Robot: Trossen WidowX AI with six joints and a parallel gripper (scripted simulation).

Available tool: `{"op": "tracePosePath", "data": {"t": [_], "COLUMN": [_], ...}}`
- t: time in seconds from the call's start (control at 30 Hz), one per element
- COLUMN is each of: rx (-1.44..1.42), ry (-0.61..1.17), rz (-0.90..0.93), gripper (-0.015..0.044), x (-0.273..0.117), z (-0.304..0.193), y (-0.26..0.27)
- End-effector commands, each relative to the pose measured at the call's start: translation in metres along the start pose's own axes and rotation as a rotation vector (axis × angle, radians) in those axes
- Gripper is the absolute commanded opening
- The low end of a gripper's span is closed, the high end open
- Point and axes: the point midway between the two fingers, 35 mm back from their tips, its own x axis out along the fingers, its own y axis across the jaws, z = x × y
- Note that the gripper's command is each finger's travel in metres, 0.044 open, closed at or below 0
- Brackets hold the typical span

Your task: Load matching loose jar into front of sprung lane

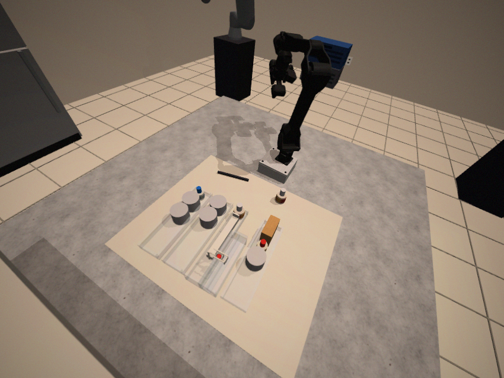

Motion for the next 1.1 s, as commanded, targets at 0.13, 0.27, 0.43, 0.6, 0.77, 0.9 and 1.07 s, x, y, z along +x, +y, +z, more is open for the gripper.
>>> {"op": "tracePosePath", "data": {"t": [0.13,0.27,0.43,0.6,0.77,0.9,1.07], "rx": [-0.249,-0.535,-0.895,-1.257,-1.62,-1.911,-2.27], "ry": [0.08,0.169,0.277,0.382,0.484,0.563,0.667], "rz": [-0.023,-0.041,-0.052,-0.05,-0.035,-0.014,0.031], "gripper": [0.044,0.044,0.044,0.044,0.044,0.044,0.044], "x": [-0.001,-0.008,-0.022,-0.04,-0.062,-0.079,-0.1], "z": [-0.055,-0.111,-0.168,-0.209,-0.231,-0.235,-0.223], "y": [-0.018,-0.05,-0.101,-0.161,-0.227,-0.28,-0.341]}}
